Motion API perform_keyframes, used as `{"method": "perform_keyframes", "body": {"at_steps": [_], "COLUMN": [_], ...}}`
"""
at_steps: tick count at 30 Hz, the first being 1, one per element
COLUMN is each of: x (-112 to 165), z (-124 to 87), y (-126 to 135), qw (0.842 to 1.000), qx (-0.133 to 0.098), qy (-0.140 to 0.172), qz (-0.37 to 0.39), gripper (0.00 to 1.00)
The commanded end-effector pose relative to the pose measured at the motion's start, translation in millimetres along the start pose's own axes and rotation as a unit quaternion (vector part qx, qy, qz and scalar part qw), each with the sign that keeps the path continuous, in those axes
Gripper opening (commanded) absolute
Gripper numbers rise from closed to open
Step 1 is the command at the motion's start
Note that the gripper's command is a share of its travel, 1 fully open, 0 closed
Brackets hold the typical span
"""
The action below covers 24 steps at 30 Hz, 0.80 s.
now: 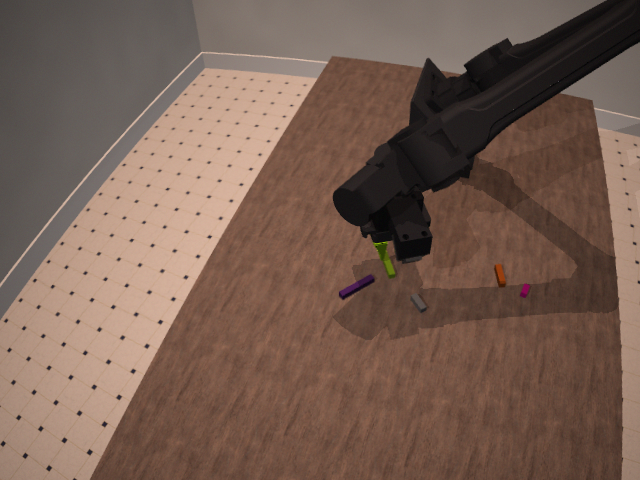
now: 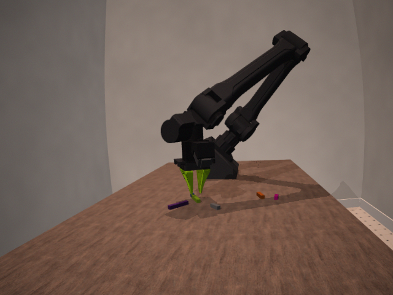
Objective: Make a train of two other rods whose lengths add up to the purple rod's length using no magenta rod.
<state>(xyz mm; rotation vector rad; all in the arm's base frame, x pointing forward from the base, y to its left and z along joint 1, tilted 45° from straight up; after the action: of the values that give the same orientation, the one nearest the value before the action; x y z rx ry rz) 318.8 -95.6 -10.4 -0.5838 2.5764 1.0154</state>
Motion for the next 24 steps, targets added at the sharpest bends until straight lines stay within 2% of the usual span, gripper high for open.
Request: {"method": "perform_keyframes", "body": {"at_steps": [1,11,24], "x": [-9,-13,0], "z": [-7,1,18], "y": [-15,-12,-2], "qw": [1.0,1.0,1.0], "qx": [0.013,0.01,-0.002], "qy": [-0.01,-0.005,0.001], "qz": [-0.013,-0.013,0.0], "gripper": [0.24,0.24,0.24]}}
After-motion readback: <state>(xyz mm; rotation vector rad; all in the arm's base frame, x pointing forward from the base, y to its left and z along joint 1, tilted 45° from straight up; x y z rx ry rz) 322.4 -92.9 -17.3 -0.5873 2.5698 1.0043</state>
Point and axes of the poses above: the point where the finger pads meet when closed, its own z axis out along the fingers, its own y axis across the jaws, x = y × z, the point moved 9 cm from there along -z, back along the fingers, and after that the axes turned 7 degrees about -z, right-handed, at the moved point
